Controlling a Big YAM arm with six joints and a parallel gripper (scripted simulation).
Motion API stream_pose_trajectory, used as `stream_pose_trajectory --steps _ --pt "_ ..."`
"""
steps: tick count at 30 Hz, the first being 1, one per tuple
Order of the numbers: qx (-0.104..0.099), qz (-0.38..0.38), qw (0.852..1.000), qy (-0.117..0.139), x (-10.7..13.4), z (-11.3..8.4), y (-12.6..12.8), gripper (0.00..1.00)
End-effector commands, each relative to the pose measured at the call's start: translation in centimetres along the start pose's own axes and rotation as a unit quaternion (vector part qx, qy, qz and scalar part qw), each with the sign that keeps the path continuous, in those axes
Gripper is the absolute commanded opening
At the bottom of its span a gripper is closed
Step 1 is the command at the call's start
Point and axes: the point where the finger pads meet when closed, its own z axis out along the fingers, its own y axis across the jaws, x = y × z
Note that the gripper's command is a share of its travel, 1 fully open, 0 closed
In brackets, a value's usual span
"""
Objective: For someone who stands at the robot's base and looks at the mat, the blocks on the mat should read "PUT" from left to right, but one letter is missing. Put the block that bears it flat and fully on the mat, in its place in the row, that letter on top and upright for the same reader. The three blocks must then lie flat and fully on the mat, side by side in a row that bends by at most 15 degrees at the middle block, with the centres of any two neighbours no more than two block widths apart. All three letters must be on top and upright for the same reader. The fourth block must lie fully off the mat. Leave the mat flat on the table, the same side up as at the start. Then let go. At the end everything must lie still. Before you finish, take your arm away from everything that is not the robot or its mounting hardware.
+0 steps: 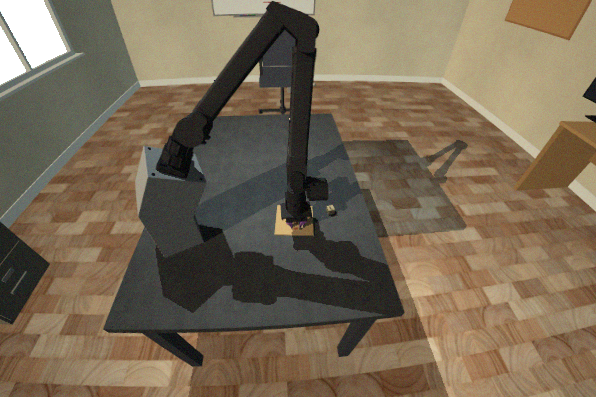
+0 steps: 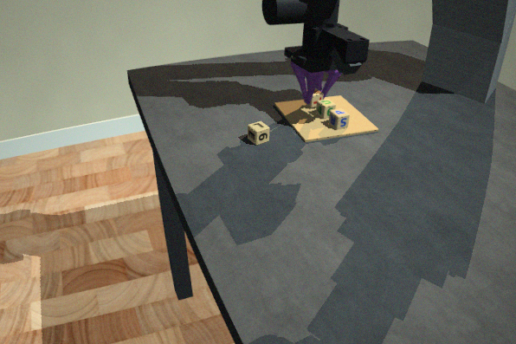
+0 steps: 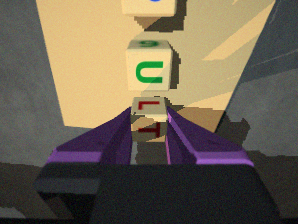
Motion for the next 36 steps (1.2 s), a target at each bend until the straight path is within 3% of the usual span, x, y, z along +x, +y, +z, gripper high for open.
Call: stream_pose_trajectory --steps 1,36 --pt "-0.006 0.003 1.000 -0.003 -0.47 0.51 0.64 0.20" --pt "-0.002 0.003 1.000 -0.003 -0.45 0.67 0.29 0.20"
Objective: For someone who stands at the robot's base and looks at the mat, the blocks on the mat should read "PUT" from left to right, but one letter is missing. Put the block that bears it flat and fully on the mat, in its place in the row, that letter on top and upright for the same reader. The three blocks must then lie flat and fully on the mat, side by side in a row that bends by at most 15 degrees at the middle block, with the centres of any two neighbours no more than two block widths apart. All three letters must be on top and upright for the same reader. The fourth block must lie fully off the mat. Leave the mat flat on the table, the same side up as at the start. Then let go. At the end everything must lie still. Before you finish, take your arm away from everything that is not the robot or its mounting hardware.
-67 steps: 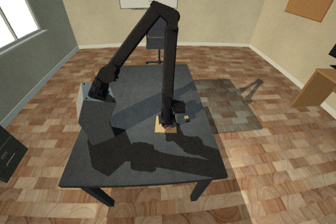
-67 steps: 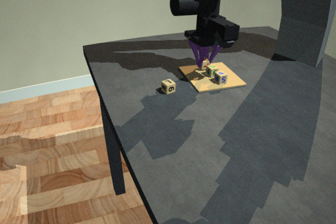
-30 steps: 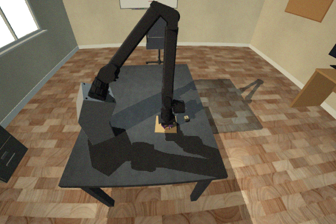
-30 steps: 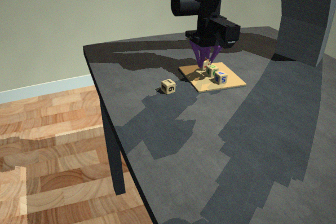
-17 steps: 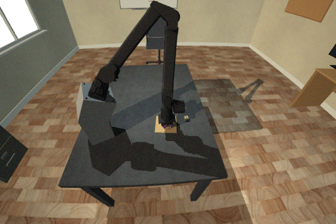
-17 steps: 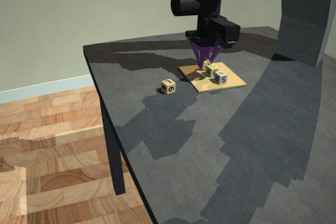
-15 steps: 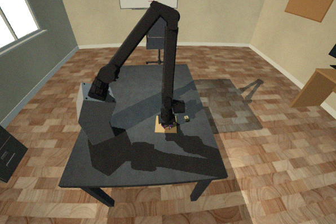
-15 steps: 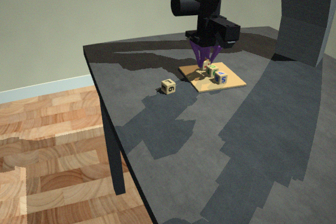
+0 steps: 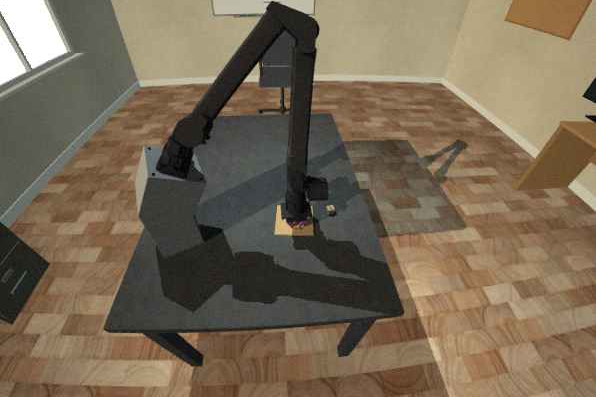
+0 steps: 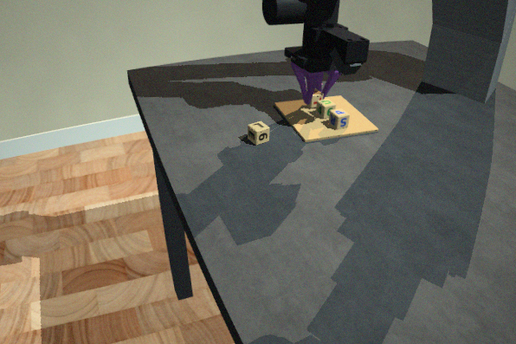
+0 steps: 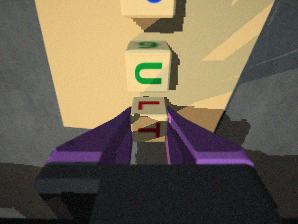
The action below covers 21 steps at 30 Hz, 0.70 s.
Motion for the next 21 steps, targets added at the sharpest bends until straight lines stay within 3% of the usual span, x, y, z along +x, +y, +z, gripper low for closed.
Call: stream_pose_trajectory --steps 1,21 --pt "-0.003 0.003 1.000 -0.003 -0.40 0.67 0.35 0.20" --pt "-0.002 0.003 1.000 -0.002 -0.36 0.76 0.21 0.20"
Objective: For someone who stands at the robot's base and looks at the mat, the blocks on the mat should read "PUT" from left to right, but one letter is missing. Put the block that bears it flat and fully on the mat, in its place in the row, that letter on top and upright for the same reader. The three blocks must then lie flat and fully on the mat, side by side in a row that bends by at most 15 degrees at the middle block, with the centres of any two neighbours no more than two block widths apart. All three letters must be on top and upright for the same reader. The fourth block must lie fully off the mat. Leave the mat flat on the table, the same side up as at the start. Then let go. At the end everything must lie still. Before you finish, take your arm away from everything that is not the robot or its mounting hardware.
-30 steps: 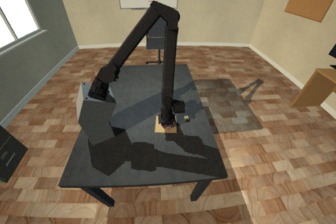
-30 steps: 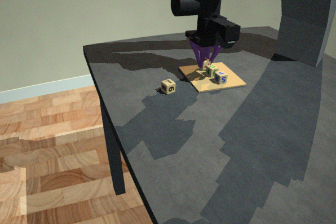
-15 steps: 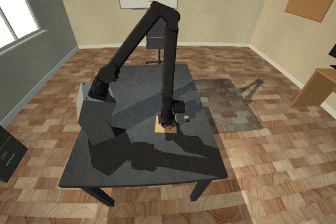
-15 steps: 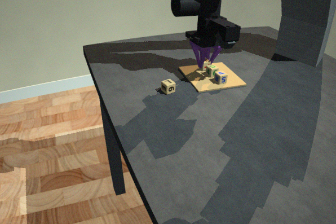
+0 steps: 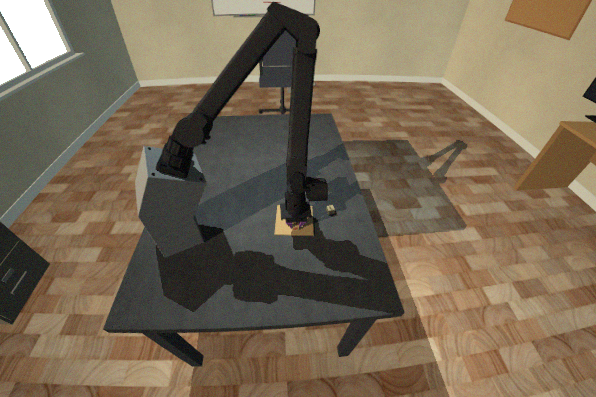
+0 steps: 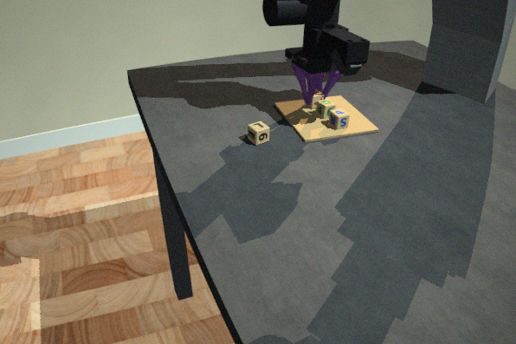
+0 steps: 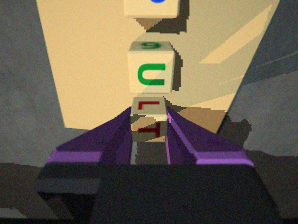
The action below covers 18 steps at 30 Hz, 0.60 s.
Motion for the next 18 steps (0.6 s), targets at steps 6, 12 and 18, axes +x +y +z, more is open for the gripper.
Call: stream_pose_trajectory --steps 6,12,18 --pt "0.000 0.003 1.000 -0.002 -0.36 0.59 0.03 0.24" --pt "0.000 0.003 1.000 -0.002 -0.36 0.59 0.03 0.31" --pt "0.000 0.003 1.000 -0.002 -0.36 0.59 0.03 0.39"
